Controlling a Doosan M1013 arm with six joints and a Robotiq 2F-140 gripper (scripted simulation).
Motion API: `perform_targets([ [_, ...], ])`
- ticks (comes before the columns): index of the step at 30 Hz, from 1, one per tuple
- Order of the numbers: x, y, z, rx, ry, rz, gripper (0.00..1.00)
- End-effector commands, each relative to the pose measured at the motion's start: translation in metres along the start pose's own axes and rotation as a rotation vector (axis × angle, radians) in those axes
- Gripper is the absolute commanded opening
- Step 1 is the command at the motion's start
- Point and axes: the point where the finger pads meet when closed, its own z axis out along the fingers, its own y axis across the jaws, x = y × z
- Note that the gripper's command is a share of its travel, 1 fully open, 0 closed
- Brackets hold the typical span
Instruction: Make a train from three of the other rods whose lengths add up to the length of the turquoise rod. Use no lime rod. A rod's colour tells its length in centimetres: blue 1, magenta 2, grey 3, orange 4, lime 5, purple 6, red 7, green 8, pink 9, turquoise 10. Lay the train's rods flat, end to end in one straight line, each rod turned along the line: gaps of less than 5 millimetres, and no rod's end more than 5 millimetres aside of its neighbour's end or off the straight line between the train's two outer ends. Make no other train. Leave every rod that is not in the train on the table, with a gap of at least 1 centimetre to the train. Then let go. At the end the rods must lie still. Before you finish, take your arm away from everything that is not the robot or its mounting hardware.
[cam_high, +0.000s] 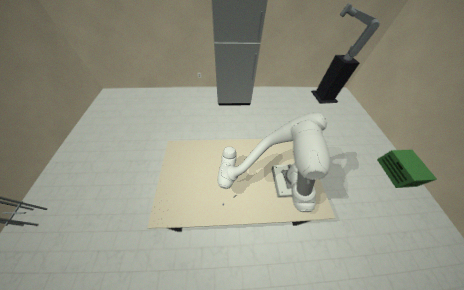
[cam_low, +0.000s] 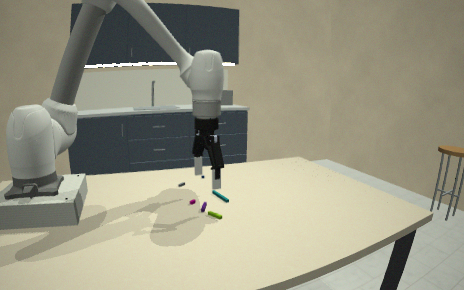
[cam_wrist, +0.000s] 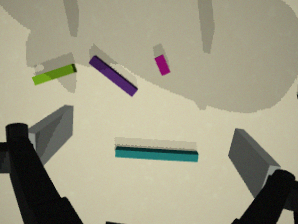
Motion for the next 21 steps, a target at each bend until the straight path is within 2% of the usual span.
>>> perform_targets([
  [1,0.0045,-0.0015,0.0011,0.009,0.004,0.082,1.00],
  [21,0.0050,-0.0019,0.0011,0.009,0.003,0.118,1.00],
])
